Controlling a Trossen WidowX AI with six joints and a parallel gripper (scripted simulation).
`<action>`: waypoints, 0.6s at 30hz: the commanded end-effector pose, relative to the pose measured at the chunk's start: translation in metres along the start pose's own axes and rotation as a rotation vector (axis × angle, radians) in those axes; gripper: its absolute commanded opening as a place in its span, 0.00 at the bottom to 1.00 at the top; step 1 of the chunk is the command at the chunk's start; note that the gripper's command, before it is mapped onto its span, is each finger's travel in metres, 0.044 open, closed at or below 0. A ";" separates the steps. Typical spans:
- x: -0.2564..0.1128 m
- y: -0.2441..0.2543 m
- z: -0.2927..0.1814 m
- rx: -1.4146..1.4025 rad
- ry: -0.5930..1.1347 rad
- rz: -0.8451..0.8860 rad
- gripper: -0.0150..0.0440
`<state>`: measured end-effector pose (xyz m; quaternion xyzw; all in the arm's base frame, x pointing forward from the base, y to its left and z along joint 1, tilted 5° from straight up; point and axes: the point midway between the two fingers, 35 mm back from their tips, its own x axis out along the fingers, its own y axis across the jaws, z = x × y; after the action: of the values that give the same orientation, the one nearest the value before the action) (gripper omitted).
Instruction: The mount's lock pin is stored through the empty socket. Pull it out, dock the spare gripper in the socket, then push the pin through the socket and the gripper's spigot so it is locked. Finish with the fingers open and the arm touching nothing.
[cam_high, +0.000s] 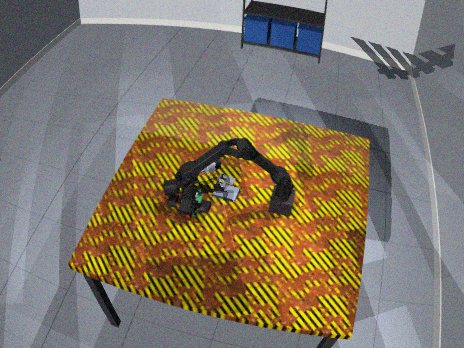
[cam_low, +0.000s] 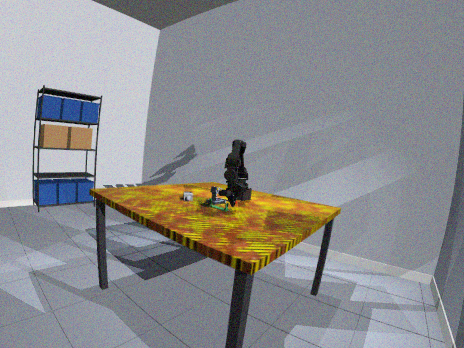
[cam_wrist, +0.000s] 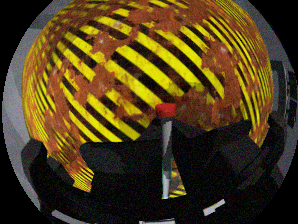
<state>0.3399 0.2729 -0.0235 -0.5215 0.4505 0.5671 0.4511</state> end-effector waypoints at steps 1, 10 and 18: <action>0.007 0.000 -0.001 -0.003 0.000 0.000 0.25; 0.014 0.000 -0.002 -0.003 0.000 0.000 0.25; 0.013 0.000 -0.002 0.000 0.000 0.001 0.43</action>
<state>0.3398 0.2720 -0.0366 -0.5212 0.4511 0.5673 0.4506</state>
